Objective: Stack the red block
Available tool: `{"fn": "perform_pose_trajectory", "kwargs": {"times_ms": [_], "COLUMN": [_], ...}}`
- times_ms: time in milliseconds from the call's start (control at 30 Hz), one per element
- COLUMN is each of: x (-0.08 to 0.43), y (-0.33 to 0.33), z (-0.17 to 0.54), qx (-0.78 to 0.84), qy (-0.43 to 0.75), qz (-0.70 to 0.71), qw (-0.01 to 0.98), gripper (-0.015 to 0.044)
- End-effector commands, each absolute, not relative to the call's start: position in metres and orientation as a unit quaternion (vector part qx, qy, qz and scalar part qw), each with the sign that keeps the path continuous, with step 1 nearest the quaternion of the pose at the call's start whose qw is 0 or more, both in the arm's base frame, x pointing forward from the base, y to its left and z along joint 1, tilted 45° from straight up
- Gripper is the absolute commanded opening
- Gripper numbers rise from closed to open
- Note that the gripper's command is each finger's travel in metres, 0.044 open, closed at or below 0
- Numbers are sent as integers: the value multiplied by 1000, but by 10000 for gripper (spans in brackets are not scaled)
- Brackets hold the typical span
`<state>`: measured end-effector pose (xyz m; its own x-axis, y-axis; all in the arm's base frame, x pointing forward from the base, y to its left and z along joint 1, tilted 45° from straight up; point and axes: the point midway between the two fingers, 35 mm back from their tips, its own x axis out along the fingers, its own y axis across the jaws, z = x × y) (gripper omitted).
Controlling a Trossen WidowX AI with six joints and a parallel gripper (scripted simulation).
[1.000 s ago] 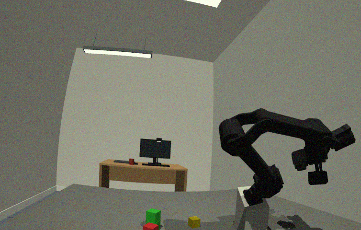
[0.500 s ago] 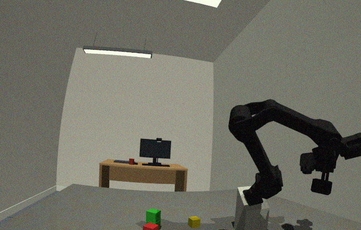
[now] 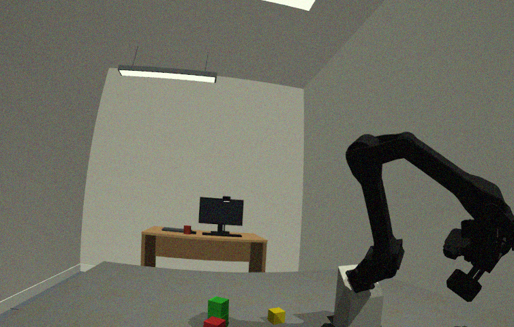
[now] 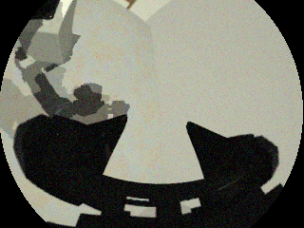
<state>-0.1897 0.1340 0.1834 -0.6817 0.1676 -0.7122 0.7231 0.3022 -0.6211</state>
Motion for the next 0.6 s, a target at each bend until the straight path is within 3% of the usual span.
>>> {"fn": "perform_pose_trajectory", "kwargs": {"times_ms": [0, 567], "x": [-182, -112], "y": [151, 236], "z": [186, 189], "qx": [323, 470], "qy": [736, 578], "qz": [-541, -660], "qw": [248, 102], "gripper": [440, 440]}}
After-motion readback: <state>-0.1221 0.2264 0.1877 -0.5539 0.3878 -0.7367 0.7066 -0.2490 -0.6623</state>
